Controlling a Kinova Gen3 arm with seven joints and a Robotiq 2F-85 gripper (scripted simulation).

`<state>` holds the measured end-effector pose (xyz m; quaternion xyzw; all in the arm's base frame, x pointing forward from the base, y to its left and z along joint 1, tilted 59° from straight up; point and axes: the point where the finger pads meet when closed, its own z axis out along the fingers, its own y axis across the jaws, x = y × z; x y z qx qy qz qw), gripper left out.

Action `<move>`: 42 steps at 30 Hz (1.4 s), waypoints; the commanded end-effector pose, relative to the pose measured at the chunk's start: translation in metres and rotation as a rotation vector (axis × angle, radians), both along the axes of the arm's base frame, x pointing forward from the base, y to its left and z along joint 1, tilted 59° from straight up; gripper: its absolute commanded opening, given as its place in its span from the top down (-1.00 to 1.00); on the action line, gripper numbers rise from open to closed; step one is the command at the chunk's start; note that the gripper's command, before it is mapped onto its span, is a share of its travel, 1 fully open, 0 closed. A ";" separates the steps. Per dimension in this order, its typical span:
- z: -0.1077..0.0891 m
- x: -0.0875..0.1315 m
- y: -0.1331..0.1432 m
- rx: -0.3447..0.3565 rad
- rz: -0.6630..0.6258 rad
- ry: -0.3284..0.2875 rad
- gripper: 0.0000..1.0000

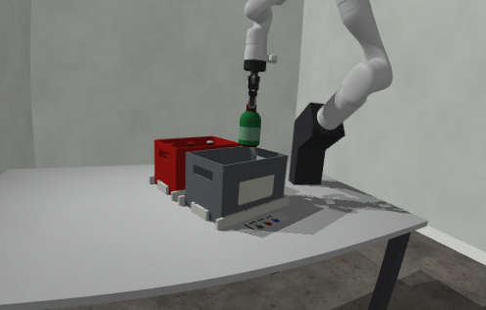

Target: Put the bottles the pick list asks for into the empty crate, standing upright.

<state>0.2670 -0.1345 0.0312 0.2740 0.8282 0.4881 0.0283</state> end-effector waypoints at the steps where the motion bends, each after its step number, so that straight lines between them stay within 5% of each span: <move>1: 0.000 0.000 -0.001 -0.001 -0.001 0.000 0.80; 42: -0.008 0.005 0.011 -0.001 -0.001 0.000 0.80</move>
